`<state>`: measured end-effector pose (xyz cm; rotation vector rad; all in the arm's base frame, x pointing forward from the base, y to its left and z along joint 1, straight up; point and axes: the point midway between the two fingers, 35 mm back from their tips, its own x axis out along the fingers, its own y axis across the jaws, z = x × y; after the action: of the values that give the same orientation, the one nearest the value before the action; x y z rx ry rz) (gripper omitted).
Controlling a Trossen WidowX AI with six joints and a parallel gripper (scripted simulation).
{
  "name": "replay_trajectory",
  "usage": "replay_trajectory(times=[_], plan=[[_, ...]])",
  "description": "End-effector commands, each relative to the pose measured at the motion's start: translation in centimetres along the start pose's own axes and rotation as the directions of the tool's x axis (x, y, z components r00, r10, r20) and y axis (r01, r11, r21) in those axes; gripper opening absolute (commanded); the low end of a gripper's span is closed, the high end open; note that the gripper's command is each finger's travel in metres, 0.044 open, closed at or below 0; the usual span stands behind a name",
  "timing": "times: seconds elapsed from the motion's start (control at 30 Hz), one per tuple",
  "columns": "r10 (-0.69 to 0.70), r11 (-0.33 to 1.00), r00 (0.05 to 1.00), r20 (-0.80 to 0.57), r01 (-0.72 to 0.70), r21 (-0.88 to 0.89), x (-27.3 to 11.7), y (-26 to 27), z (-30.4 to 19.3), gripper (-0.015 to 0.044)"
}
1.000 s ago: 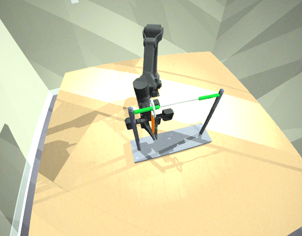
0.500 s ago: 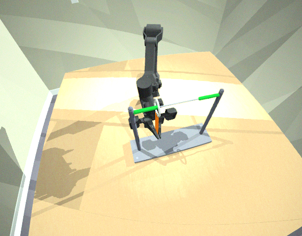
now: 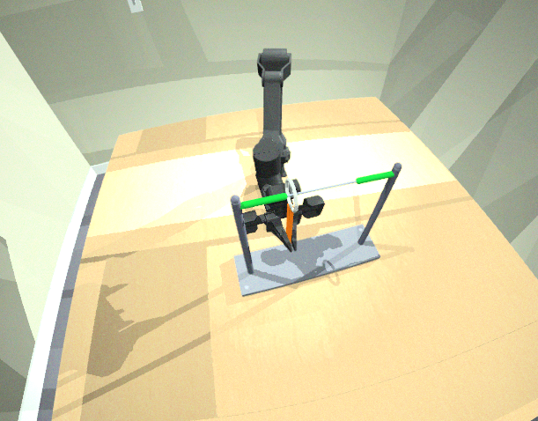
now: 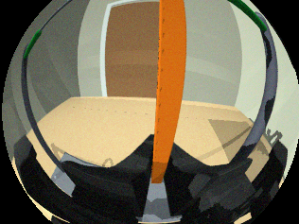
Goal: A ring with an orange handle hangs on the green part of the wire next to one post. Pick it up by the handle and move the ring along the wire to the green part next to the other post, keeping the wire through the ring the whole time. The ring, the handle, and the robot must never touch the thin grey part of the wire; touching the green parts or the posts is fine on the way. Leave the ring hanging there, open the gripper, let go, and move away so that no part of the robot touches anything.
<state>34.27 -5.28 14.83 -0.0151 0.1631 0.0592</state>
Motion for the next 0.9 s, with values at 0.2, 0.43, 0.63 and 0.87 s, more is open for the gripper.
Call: replay_trajectory(times=[0.2, 0.43, 0.63, 0.87], plan=[[0.002, 1.0, 1.0, 0.0, -0.002, 0.001, 0.0, 0.9, 0.0, -0.015], [0.008, 1.0, 1.0, -0.001, -0.008, -0.004, 0.0, 1.5, 0.1, -0.015], [0.016, 1.0, 1.0, -0.002, -0.016, -0.016, 0.0, 2.0, 0.1, -0.015], [0.032, 0.999, 0.999, -0.003, -0.032, -0.038, 0.0, 2.5, 0.1, -0.015]])
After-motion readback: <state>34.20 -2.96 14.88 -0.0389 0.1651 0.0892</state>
